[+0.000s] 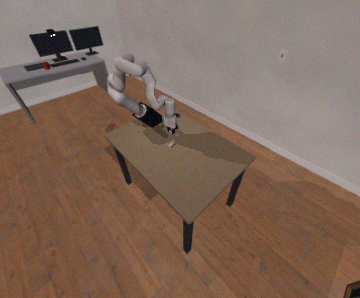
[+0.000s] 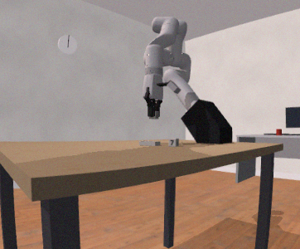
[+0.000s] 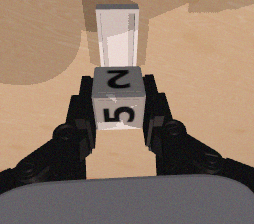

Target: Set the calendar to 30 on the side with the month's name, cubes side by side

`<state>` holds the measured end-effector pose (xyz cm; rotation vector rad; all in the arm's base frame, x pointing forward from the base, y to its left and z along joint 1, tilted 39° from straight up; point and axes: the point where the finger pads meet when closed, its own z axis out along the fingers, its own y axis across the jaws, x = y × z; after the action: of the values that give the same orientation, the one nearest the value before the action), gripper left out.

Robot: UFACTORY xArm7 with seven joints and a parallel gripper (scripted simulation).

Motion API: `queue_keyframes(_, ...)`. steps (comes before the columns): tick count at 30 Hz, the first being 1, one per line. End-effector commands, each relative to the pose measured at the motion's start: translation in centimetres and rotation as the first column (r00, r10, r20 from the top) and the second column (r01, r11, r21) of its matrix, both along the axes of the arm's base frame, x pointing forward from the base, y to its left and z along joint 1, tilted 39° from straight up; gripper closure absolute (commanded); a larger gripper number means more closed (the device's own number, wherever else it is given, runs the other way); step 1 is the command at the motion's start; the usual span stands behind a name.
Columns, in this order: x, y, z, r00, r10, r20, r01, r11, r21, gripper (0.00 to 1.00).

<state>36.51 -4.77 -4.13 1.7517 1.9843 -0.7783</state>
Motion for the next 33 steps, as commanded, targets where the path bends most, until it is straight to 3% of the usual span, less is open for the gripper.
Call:
queue_keyframes(1,0.1,0.2,0.0,1.0,0.004,0.002,-0.004,1.0,0.002,0.71)
queue_keyframes(11,0.1,-0.2,-0.5,1.0,0.004,0.003,-0.004,1.0,0.0,0.71)
queue_keyframes(33,-0.1,-3.7,-4.7,1.0,0.004,0.003,-0.004,1.0,0.0,0.71)
